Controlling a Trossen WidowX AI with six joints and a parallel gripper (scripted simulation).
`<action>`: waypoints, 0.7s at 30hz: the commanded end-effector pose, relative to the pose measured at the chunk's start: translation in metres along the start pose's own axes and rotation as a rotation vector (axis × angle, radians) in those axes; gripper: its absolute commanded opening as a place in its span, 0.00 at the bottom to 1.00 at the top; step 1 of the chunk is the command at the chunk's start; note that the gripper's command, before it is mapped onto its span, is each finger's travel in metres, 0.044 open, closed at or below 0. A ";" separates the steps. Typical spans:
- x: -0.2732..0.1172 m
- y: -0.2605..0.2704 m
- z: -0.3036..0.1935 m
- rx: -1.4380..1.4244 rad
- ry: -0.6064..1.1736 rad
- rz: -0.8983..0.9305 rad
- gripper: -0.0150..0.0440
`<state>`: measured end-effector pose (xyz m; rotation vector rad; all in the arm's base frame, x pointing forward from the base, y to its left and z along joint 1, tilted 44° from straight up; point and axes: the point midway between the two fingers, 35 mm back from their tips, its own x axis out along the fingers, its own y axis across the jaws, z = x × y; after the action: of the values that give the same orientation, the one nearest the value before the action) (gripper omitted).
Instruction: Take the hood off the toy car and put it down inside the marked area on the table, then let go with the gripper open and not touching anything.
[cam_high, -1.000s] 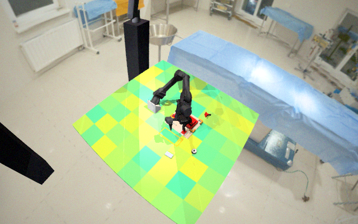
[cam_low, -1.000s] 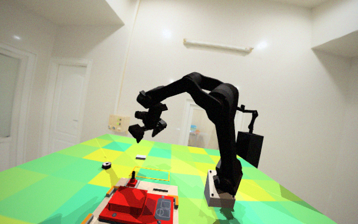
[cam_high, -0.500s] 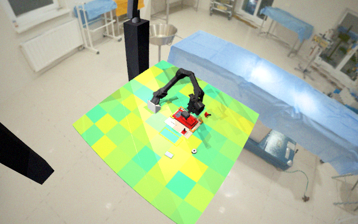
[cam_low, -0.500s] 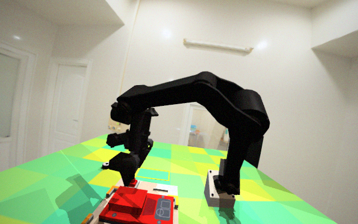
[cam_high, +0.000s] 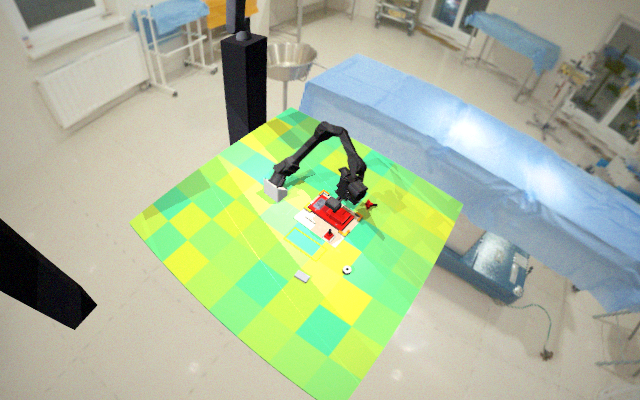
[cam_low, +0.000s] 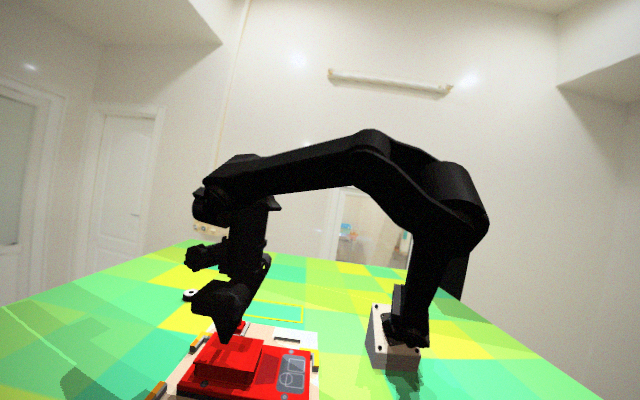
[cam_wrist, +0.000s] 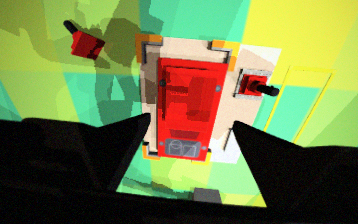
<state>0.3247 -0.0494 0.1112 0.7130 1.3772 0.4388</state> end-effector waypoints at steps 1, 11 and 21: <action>0.003 0.001 0.000 0.003 -0.002 0.005 1.00; 0.011 0.001 0.001 0.003 -0.002 0.005 1.00; 0.020 0.001 0.001 0.003 -0.002 0.005 1.00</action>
<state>0.3285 -0.0383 0.0992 0.7124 1.3765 0.4391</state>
